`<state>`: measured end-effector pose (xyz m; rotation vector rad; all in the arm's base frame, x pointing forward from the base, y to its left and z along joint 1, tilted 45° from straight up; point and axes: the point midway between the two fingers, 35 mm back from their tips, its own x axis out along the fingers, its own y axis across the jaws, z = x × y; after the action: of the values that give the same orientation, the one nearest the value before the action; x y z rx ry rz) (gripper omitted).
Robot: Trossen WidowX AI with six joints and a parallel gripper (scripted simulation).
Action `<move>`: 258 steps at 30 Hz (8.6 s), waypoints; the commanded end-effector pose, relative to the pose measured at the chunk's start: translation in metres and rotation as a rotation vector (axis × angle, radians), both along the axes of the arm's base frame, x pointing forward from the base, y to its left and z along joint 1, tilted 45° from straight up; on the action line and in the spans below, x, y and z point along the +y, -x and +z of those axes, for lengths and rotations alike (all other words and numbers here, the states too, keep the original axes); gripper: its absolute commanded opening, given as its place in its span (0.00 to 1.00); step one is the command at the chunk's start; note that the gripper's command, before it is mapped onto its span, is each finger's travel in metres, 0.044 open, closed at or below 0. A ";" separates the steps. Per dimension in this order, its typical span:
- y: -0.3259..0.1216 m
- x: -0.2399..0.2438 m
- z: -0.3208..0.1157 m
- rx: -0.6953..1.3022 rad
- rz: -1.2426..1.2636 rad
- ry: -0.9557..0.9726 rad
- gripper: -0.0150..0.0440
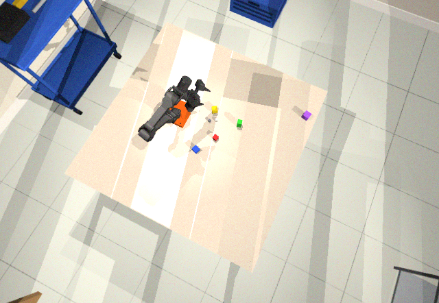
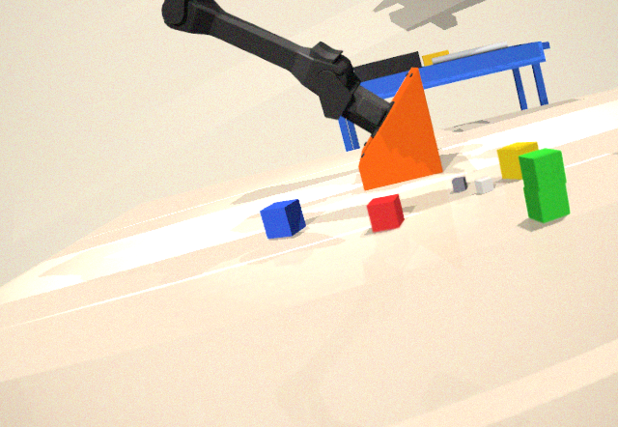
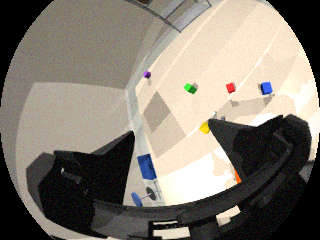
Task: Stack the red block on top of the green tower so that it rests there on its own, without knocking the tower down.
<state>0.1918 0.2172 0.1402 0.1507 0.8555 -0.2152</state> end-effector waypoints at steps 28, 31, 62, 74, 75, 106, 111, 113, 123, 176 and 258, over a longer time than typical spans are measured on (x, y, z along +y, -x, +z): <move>-0.102 -0.187 -0.076 0.497 -0.301 0.536 1.00; -0.103 -0.209 -0.084 0.580 -0.315 0.564 1.00; -0.105 -0.272 -0.138 0.679 -0.328 0.588 1.00; -0.104 -0.286 -0.152 0.679 -0.329 0.589 1.00; -0.104 -0.287 -0.153 0.679 -0.329 0.589 1.00; -0.104 -0.290 -0.156 0.679 -0.329 0.590 0.42; -0.104 -0.288 -0.154 0.679 -0.329 0.590 0.30; -0.104 -0.283 -0.150 0.679 -0.329 0.589 0.25; -0.107 -0.247 -0.114 0.680 -0.328 0.587 0.25; -0.195 -0.137 -0.131 0.675 -0.317 0.576 0.25; -0.223 -0.145 -0.218 0.672 -0.331 0.574 1.00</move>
<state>0.4146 0.0725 -0.0775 -0.3427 1.3969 -0.8435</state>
